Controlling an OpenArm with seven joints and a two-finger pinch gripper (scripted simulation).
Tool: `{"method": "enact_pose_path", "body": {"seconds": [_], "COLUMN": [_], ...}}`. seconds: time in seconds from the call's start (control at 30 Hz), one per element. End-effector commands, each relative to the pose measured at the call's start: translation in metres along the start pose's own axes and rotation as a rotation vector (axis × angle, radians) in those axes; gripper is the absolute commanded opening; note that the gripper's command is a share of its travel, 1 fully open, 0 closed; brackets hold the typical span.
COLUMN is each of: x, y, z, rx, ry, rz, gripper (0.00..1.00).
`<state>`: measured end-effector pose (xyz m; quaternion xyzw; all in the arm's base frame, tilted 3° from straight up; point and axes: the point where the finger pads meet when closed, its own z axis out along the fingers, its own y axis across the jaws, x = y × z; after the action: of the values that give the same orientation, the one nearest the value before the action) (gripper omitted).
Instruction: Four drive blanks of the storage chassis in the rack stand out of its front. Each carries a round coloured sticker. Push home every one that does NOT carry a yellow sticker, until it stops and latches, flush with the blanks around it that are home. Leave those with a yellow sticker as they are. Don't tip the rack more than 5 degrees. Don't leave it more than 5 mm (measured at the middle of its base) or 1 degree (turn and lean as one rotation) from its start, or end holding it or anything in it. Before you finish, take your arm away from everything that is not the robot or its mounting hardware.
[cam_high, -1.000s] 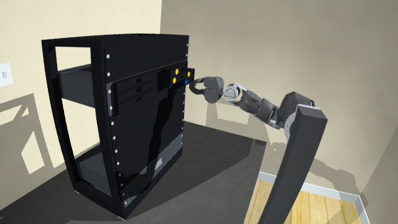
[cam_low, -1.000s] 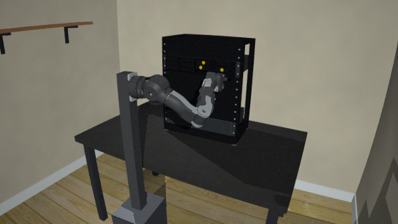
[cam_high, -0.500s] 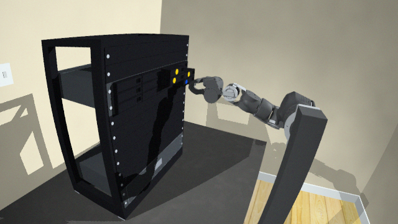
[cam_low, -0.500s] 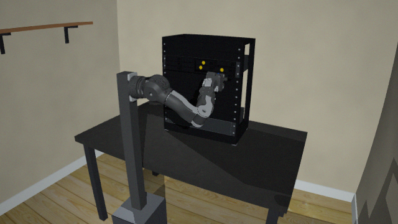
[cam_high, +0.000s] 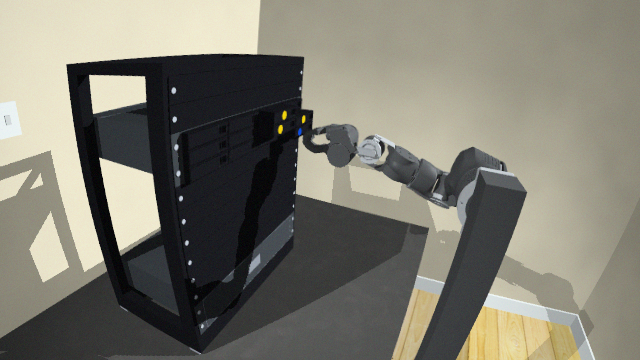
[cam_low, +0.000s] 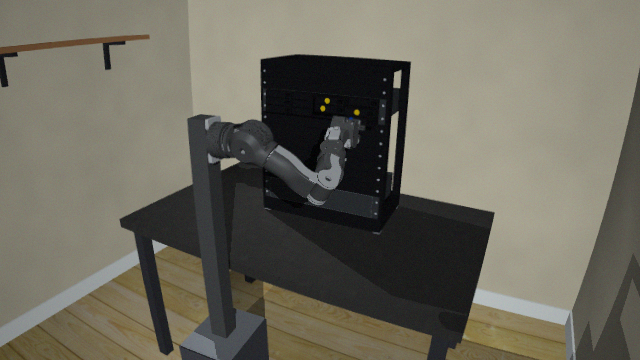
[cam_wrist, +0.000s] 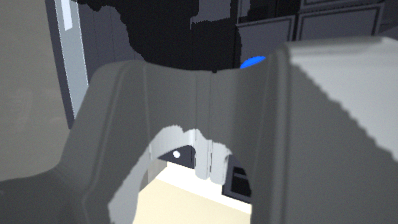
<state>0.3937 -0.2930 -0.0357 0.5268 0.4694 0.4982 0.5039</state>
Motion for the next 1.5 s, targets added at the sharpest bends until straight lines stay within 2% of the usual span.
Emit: {"method": "enact_pose_path", "body": {"seconds": [0.0,0.57,0.77,1.13,1.47], "x": [0.000,0.000,0.000,0.000,0.001], "y": [0.000,0.000,0.000,0.000,-0.001], "z": [0.000,0.001,0.010,0.011,0.020], "rx": [-0.005,-0.005,-0.005,-0.005,-0.005], "ry": [0.001,0.001,0.000,0.000,0.001], "rz": [-0.001,-0.001,-0.001,-0.001,-0.001], "gripper": [0.00,0.00,0.00,0.00,0.00]}}
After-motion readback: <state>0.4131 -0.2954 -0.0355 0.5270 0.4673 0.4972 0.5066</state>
